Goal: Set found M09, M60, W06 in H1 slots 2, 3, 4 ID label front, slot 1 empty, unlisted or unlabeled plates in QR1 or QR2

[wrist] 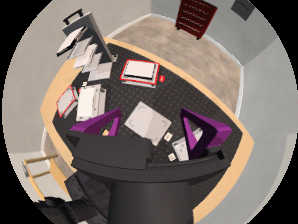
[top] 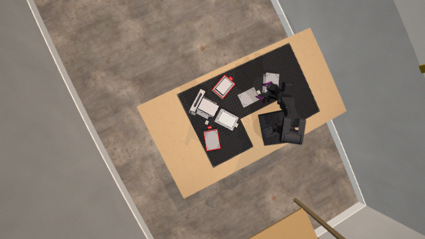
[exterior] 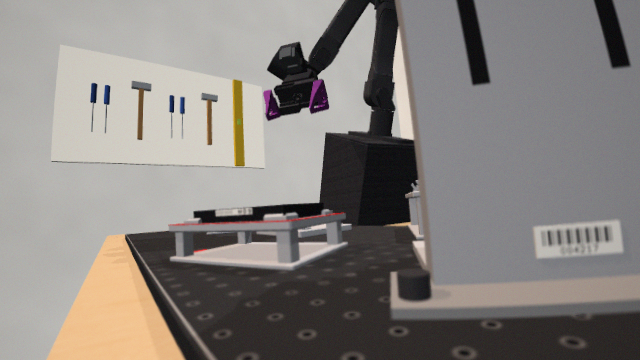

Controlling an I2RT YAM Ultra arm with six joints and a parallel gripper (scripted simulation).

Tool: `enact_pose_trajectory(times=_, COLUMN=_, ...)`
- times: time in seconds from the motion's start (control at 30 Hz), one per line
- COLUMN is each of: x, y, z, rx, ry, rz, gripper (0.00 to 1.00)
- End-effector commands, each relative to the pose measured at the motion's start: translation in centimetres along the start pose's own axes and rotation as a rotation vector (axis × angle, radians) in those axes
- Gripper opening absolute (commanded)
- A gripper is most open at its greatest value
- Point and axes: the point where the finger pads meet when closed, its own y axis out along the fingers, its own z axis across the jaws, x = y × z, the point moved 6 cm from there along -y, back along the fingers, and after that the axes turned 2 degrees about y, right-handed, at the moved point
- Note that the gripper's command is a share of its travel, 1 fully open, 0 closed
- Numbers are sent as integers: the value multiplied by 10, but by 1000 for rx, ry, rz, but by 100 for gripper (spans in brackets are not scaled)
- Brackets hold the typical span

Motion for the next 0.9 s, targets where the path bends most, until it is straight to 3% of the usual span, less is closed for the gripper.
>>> enact_pose_trajectory(times=0.0, x=-4, y=-5, z=-2, rx=27, ry=-18, rz=-4, gripper=100)
enact_pose_trajectory(times=0.3, x=-8, y=-9, z=-10, rx=27, ry=-18, rz=-4, gripper=100)
enact_pose_trajectory(times=0.5, x=-22, y=5, z=-11, rx=27, ry=-18, rz=-4, gripper=100)
enact_pose_trajectory(times=0.87, x=-22, y=5, z=-11, rx=27, ry=-18, rz=-4, gripper=100)
